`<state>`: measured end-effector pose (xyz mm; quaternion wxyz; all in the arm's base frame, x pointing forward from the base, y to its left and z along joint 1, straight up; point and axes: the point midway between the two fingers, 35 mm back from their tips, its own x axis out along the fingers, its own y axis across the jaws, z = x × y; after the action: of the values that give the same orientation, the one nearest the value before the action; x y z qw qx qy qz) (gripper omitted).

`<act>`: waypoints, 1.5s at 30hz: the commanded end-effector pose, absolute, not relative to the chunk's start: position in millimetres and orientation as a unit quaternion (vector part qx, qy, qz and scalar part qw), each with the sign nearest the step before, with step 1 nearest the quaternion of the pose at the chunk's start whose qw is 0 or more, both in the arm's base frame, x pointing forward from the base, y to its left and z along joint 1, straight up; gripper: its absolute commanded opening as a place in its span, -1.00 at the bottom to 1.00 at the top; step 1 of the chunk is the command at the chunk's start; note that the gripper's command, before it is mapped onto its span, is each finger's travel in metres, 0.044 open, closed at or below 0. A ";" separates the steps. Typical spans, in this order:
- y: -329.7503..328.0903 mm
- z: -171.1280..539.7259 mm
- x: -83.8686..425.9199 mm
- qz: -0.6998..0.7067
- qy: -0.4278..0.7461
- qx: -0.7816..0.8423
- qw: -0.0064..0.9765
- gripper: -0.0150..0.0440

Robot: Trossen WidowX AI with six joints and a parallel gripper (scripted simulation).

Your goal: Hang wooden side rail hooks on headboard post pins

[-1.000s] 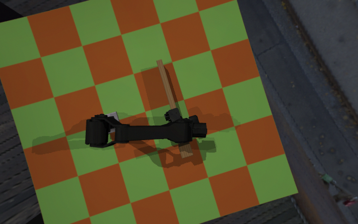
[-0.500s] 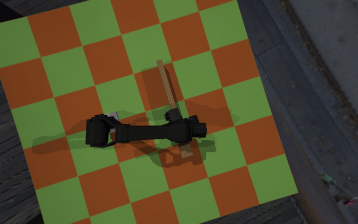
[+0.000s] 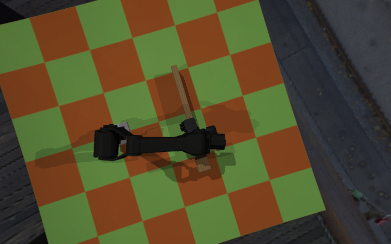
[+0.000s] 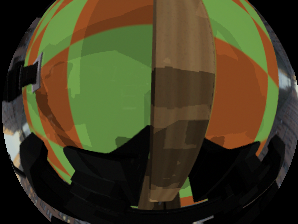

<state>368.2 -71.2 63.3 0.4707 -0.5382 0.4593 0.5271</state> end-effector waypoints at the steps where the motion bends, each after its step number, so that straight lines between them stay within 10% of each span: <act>1: -71.5 62.4 369.0 0.526 0.459 -0.540 0.471 -0.49; 12: -71.5 60.8 369.0 0.526 0.459 -0.540 0.471 -0.49; 29: -71.2 92.2 367.5 0.526 0.459 -0.539 0.471 1.00; 45: -41.2 102.0 362.5 0.526 0.459 -0.539 0.471 1.00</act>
<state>364.9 -47.1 102.3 0.4706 -0.5413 0.4558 0.5270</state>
